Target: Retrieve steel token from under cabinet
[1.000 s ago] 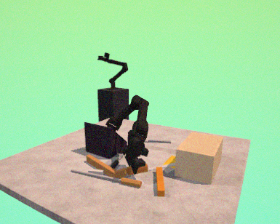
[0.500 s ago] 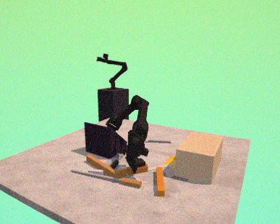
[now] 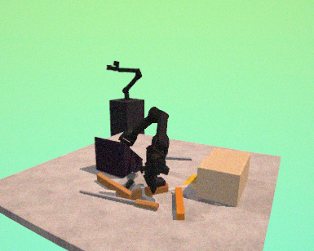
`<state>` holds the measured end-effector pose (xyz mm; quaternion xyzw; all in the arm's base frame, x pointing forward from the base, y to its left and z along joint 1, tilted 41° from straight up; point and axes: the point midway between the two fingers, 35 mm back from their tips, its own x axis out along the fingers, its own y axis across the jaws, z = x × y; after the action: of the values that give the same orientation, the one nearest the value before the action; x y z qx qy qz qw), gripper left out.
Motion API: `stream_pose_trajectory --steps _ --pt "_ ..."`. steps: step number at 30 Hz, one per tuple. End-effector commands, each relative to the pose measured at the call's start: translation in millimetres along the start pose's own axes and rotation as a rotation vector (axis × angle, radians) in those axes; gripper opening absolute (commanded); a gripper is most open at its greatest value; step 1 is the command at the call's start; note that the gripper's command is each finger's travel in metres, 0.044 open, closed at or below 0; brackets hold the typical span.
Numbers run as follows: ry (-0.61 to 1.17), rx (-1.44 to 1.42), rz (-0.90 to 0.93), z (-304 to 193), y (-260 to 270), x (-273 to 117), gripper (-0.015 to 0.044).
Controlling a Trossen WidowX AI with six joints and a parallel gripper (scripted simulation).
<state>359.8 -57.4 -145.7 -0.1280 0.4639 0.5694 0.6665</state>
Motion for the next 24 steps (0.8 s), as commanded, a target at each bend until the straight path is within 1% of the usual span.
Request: stream_pose_trajectory --steps 1,24 --pt "-0.005 -0.007 -0.001 14 0 0 0.0000" --pt "-0.009 -0.006 0.001 66 -1 0 0.0000"
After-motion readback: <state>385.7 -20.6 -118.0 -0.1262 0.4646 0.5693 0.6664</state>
